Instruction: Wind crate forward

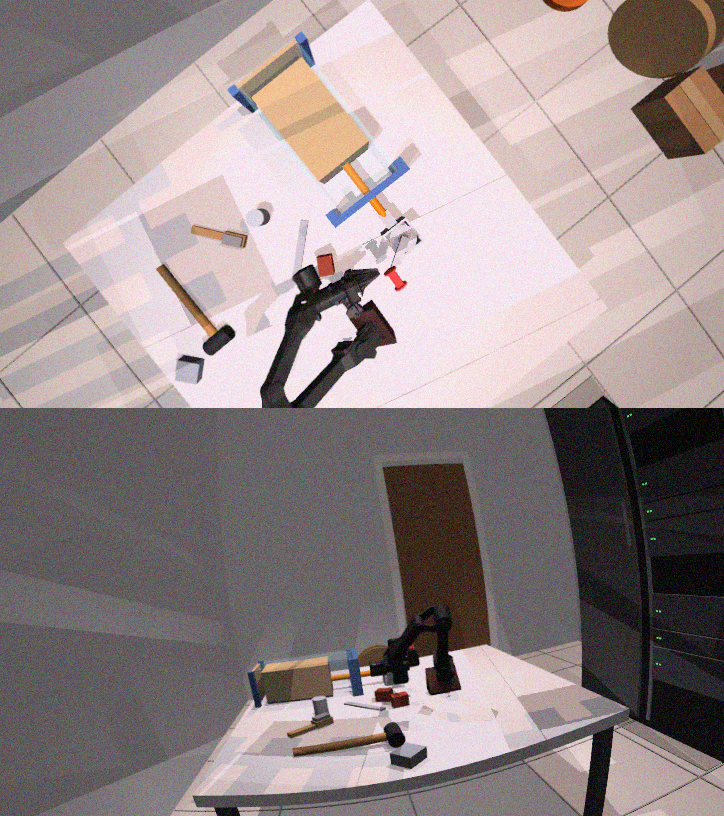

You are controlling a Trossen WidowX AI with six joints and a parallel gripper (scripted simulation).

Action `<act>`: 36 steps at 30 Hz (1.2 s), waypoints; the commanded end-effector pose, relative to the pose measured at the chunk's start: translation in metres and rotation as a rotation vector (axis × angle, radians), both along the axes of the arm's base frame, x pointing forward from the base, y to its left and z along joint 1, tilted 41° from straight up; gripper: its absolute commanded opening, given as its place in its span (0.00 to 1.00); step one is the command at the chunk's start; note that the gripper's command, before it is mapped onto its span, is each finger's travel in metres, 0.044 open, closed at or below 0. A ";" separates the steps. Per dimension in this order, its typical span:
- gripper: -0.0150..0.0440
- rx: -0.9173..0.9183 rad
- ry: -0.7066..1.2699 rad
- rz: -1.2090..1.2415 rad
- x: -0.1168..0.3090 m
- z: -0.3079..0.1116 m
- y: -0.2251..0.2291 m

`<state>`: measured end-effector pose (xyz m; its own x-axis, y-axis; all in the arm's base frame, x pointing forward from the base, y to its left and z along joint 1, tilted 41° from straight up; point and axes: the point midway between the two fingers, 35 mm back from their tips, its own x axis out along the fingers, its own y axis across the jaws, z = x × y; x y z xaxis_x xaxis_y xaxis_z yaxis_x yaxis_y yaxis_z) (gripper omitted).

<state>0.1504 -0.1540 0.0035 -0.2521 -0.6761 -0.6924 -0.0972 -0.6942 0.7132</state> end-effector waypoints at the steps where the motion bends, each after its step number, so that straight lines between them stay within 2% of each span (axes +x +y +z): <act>1: 0.66 -0.007 -0.002 -0.007 -0.001 0.005 0.002; 6: 0.66 0.002 -0.004 -0.007 0.001 0.019 -0.013; 13: 0.66 -0.007 0.003 -0.001 -0.012 0.077 -0.064; 31: 0.66 -0.019 -0.010 -0.015 -0.010 0.076 -0.063; 33: 0.75 0.022 -0.007 -0.033 -0.010 0.072 -0.066; 36: 0.88 0.201 -0.008 -0.124 -0.010 0.056 -0.074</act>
